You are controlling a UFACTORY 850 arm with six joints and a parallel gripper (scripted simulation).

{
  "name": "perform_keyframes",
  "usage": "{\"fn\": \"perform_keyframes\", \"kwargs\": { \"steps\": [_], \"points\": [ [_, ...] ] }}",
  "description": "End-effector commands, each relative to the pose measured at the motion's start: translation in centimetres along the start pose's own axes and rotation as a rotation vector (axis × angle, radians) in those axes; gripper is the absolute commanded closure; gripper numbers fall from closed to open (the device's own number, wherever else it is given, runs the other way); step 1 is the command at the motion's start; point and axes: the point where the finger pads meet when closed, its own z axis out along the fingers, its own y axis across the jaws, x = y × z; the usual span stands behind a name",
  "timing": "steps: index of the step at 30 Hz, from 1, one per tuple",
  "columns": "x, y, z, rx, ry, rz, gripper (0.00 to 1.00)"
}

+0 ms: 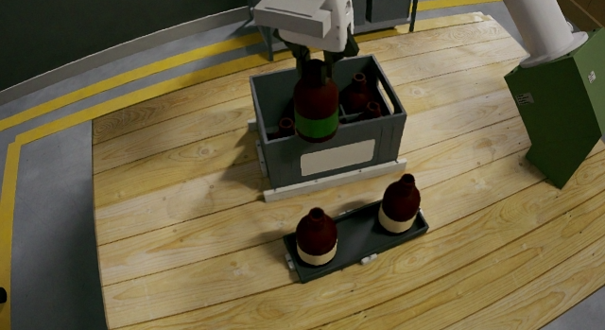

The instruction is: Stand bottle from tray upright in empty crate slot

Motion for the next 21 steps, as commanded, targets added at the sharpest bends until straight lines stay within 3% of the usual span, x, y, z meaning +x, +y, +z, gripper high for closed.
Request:
{"fn": "perform_keyframes", "kwargs": {
  "steps": [1,21],
  "points": [
    [-0.5,0.8,-0.1,0.000,0.002,0.000,1.00],
    [-2.9,4.3,-0.1,0.000,0.002,0.000,1.00]
  ]
}}
